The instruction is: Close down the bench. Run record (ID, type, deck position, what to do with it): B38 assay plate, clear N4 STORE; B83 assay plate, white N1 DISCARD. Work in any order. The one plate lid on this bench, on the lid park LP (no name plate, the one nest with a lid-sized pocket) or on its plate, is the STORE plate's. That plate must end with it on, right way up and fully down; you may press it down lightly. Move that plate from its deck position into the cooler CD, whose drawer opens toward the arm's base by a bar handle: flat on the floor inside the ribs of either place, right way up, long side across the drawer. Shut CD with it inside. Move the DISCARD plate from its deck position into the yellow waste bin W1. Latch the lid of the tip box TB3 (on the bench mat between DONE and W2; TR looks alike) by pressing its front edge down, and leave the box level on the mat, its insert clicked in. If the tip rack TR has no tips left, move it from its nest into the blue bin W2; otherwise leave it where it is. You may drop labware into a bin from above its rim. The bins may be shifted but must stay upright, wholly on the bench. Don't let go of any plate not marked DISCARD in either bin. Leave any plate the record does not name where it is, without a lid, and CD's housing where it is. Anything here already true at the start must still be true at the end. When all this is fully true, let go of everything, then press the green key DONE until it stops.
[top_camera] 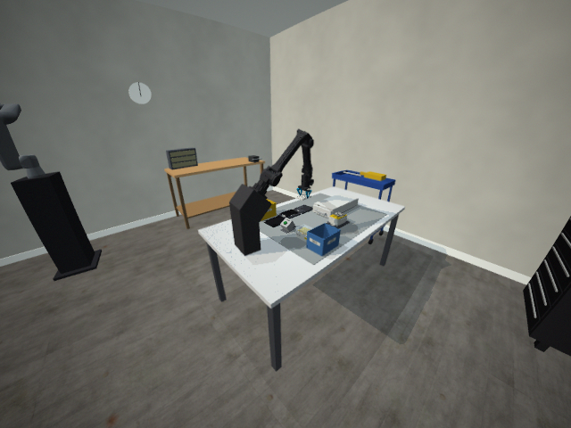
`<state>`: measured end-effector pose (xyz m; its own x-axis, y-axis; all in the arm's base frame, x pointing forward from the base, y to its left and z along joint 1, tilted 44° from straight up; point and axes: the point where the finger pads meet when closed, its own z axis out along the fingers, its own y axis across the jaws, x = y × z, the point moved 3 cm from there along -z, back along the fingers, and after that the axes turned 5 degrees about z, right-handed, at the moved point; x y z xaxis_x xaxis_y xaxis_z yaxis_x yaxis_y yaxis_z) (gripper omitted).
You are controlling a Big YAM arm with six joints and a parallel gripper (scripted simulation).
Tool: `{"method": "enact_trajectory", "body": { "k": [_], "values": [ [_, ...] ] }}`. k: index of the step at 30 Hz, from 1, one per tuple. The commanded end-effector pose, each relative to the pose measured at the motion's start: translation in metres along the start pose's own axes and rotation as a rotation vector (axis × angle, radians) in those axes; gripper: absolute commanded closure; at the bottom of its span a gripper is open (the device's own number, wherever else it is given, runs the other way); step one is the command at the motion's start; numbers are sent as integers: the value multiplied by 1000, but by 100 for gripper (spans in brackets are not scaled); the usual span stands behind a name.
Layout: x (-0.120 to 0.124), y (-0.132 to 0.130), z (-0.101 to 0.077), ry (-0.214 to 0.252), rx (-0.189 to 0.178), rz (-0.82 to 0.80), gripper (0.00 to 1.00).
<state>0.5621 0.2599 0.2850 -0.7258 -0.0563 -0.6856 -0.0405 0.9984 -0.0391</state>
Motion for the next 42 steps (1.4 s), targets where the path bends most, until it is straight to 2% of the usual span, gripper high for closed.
{"method": "enact_trajectory", "body": {
  "k": [1, 9, 10, 12, 14, 15, 20, 21, 22, 23, 26, 27, 28, 29, 42],
  "values": [
    [-11, 7, -33, -41, -23, 12, 100],
    [-12, 3, -39, -40, -18, 16, 100],
    [1, 9, -15, -6, -7, 1, 100],
    [1, 9, -15, -6, -8, 0, 100],
    [-8, 9, -19, -22, -13, 8, 100],
    [-17, 3, -31, -45, -17, 14, 100],
    [-17, 3, -31, -45, -17, 14, 100],
    [-4, 11, -27, -35, -22, 40, 100],
    [-7, 10, -37, -52, -28, 47, 100],
    [-5, 10, -40, -57, -30, 49, 100],
    [-3, 11, -39, -56, -30, 49, 100],
    [5, 14, -29, -40, -24, 42, 100],
    [3, 13, -38, -54, -30, 48, 100],
    [5, 13, -39, -56, -30, 49, 100],
    [36, 23, -37, -53, -31, 49, 100]
  ]
}}
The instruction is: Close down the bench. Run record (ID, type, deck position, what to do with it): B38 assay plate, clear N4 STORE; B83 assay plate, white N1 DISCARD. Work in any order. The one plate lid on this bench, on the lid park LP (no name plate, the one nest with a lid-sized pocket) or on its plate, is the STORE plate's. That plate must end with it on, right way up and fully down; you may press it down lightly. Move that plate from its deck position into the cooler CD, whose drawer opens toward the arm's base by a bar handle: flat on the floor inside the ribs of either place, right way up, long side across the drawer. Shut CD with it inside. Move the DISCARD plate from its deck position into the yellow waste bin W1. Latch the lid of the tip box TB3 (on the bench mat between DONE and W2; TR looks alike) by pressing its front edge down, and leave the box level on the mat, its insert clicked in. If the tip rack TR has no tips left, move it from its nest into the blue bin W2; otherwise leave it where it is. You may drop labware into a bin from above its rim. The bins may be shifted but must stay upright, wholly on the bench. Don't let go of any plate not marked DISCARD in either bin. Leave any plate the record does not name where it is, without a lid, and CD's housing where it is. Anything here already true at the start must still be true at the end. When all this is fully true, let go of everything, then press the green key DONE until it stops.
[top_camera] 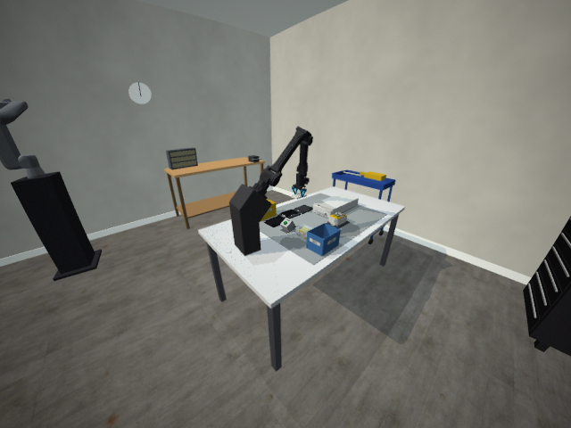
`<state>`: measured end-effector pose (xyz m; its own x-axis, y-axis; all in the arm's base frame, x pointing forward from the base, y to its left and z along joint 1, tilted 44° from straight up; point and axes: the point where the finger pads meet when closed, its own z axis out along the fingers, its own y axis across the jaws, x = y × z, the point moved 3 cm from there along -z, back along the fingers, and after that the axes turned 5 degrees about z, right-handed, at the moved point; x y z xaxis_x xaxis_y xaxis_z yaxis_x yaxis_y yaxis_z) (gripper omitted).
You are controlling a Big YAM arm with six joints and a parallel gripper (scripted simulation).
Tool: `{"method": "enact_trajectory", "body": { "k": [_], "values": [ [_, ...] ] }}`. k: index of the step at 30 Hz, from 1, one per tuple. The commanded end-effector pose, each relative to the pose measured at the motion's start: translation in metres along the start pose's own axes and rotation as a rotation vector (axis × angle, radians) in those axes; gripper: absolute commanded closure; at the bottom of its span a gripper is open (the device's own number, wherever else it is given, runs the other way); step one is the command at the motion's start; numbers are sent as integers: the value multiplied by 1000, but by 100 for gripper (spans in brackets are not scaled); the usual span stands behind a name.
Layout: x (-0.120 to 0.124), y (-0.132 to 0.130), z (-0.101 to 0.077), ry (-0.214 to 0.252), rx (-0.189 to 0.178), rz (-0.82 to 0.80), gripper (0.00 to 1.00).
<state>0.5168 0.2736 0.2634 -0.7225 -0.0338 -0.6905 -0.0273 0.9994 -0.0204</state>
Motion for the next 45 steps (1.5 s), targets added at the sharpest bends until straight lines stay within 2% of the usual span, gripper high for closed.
{"method": "enact_trajectory", "body": {
  "k": [1, 2, 4, 14, 18, 19, 21, 27, 35, 36, 38, 45],
  "values": [
    [-11, 7, -21, -47, -27, 26, 100],
    [-6, -3, -6, -28, -2, 34, 100],
    [-3, 9, -21, -46, -27, 26, 100],
    [24, 17, -18, -42, -26, 25, 100],
    [28, 16, -19, -44, -25, 29, 100],
    [29, 5, -9, -36, -4, 43, 100],
    [37, 20, -19, -43, -28, 27, 100],
    [55, 25, -14, -34, -24, 22, 100],
    [68, 29, -18, -41, -29, 27, 100],
    [65, 17, -10, -38, -6, 47, 100],
    [76, 31, -17, -40, -29, 27, 100],
    [97, 37, -13, -32, -25, 23, 100]
  ]
}}
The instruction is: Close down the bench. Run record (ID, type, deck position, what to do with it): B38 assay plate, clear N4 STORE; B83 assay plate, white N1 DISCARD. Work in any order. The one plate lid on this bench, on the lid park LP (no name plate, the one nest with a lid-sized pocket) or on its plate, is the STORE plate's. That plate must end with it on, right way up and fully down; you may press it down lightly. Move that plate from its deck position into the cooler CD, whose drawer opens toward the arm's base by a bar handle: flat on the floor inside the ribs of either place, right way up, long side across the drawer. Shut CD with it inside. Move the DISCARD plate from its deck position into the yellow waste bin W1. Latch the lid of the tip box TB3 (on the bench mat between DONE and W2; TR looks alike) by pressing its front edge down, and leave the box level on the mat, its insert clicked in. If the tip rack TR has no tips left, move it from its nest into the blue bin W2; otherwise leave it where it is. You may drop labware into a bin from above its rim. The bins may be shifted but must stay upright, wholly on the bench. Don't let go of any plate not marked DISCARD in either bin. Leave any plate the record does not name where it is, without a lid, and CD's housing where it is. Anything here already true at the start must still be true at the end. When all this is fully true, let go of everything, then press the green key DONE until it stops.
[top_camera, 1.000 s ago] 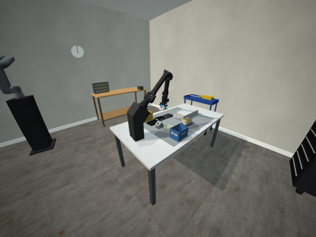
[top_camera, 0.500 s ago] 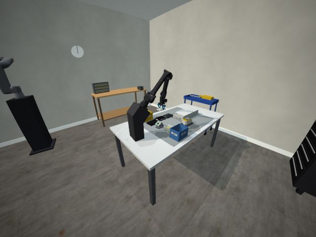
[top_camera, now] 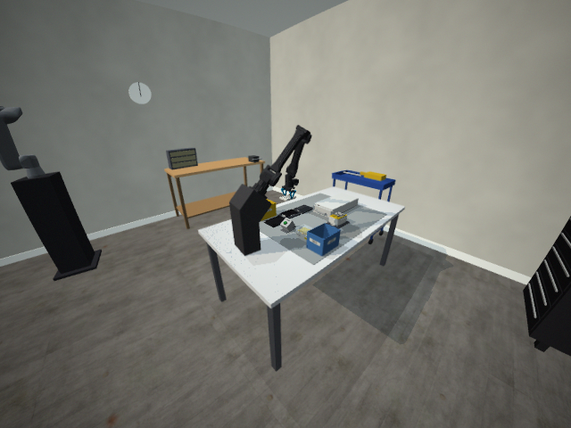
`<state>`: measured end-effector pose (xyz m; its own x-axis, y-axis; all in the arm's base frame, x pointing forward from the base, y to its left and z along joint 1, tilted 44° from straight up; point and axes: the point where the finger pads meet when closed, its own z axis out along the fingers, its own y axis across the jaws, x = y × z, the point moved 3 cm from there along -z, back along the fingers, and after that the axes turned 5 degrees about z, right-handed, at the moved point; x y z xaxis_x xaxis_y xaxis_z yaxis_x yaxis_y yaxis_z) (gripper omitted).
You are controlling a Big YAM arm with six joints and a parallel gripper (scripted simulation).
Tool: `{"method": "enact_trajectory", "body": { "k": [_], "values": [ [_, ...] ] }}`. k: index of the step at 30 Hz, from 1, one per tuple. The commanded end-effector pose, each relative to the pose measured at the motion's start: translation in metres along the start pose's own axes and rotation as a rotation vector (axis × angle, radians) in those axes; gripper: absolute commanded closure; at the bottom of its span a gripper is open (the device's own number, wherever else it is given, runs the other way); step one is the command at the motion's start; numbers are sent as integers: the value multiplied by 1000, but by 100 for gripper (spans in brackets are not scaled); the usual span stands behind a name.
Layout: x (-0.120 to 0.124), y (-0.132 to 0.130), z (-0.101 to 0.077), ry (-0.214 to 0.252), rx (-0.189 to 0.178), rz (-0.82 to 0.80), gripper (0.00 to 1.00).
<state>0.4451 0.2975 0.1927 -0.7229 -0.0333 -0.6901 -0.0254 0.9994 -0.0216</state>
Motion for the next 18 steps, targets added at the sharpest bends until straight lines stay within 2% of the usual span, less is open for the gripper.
{"method": "enact_trajectory", "body": {
  "k": [1, 7, 8, 10, 18],
  "values": [
    [-1, 10, -16, -34, -28, 23, 100],
    [9, 13, -17, -36, -30, 25, 100],
    [3, 2, -11, -39, -12, 47, 100],
    [17, 15, -16, -34, -30, 25, 100],
    [44, 22, -8, -19, -20, 15, 100]
  ]
}}
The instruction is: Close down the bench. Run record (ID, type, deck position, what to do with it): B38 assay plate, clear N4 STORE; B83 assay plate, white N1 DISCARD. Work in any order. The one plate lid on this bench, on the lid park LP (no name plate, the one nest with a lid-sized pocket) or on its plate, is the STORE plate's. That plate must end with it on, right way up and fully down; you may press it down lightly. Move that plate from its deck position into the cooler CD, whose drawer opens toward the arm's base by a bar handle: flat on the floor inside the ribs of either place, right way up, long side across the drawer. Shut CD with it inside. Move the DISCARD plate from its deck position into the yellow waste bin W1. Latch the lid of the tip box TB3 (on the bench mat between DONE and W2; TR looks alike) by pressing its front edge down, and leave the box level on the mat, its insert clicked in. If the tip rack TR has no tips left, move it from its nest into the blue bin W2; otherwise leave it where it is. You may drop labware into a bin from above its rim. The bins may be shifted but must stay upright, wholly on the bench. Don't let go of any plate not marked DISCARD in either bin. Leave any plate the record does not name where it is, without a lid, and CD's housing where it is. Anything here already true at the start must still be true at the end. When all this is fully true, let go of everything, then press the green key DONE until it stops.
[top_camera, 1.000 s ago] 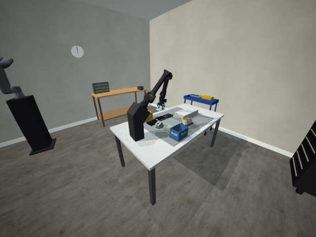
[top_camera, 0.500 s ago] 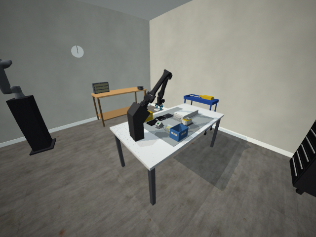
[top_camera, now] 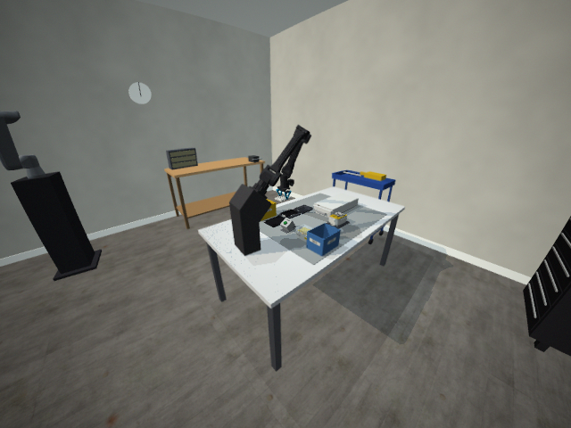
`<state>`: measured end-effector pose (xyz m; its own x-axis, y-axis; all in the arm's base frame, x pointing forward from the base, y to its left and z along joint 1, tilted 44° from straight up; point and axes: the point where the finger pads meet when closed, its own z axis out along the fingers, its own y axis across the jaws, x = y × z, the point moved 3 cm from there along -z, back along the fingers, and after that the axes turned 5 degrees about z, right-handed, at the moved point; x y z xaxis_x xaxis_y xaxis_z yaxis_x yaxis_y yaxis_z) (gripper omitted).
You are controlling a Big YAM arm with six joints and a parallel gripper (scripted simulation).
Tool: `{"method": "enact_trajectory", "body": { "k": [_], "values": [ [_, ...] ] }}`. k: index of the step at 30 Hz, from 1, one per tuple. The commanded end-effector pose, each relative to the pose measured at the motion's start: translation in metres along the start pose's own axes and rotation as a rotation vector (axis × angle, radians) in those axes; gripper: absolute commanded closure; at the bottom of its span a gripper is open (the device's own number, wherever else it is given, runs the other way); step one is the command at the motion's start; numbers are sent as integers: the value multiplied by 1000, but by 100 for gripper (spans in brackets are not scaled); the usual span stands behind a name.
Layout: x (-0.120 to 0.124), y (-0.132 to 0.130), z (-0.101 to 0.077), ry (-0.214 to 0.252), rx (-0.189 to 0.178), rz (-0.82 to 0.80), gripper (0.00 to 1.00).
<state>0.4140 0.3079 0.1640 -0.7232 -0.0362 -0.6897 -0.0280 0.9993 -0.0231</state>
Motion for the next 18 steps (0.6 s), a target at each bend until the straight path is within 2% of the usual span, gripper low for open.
{"method": "enact_trajectory", "body": {
  "k": [1, 4, 6, 7, 9, 18],
  "values": [
    [6, 11, -6, -17, -18, 16, 100],
    [17, 13, -2, -9, -12, 11, 100],
    [17, 13, -2, -9, -12, 11, 100],
    [9, 4, 3, -14, 3, 36, 100],
    [25, 15, -2, -8, -12, 10, 100],
    [49, 21, -2, -8, -12, 10, 100]
  ]
}}
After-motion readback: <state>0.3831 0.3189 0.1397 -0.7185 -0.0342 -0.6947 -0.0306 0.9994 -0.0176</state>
